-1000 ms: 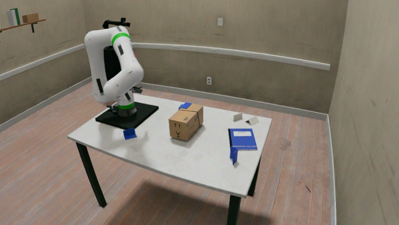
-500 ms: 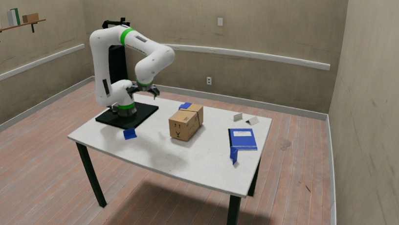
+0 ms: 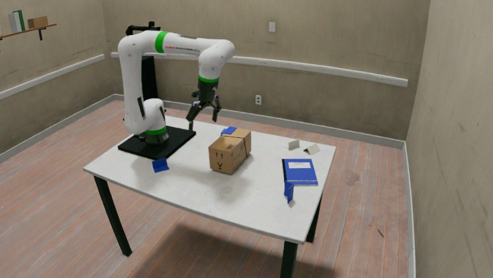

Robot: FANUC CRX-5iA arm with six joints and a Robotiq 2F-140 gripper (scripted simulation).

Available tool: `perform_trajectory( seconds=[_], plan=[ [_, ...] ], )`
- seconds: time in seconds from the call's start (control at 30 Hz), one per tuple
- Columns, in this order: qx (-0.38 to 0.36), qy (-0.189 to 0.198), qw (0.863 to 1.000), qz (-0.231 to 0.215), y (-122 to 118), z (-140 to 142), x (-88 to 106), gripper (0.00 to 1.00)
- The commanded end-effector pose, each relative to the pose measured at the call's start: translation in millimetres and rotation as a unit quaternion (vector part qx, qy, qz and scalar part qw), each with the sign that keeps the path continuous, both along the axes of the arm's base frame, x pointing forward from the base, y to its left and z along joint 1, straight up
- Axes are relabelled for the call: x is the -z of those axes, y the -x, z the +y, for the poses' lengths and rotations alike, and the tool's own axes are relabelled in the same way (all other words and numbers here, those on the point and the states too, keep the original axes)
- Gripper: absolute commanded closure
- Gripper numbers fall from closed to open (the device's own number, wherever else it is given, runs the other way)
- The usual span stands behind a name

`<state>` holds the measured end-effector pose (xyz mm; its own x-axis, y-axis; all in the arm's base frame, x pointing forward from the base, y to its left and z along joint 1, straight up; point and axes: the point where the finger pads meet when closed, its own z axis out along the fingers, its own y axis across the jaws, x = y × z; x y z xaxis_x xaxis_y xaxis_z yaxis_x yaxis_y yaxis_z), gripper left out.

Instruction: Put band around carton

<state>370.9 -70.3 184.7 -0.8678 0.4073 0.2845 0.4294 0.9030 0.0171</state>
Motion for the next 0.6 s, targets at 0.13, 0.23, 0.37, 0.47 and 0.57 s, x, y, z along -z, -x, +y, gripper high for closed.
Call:
perform_trajectory(
  seconds=[0.13, 0.23, 0.37, 0.47, 0.57],
  plan=[
    [-0.18, 0.043, 0.973, -0.136, -85.2, 36.1, -23.5, 0.0],
    [-0.182, 0.043, 0.973, -0.137, -86.3, 36.9, -24.1, 0.0],
    [-0.182, 0.043, 0.973, -0.137, -86.3, 36.9, -24.1, 0.0],
    [-0.182, 0.043, 0.973, -0.137, -86.3, 36.9, -24.1, 0.0],
    [-0.182, 0.043, 0.973, -0.137, -86.3, 36.9, -24.1, 0.0]
  ],
)
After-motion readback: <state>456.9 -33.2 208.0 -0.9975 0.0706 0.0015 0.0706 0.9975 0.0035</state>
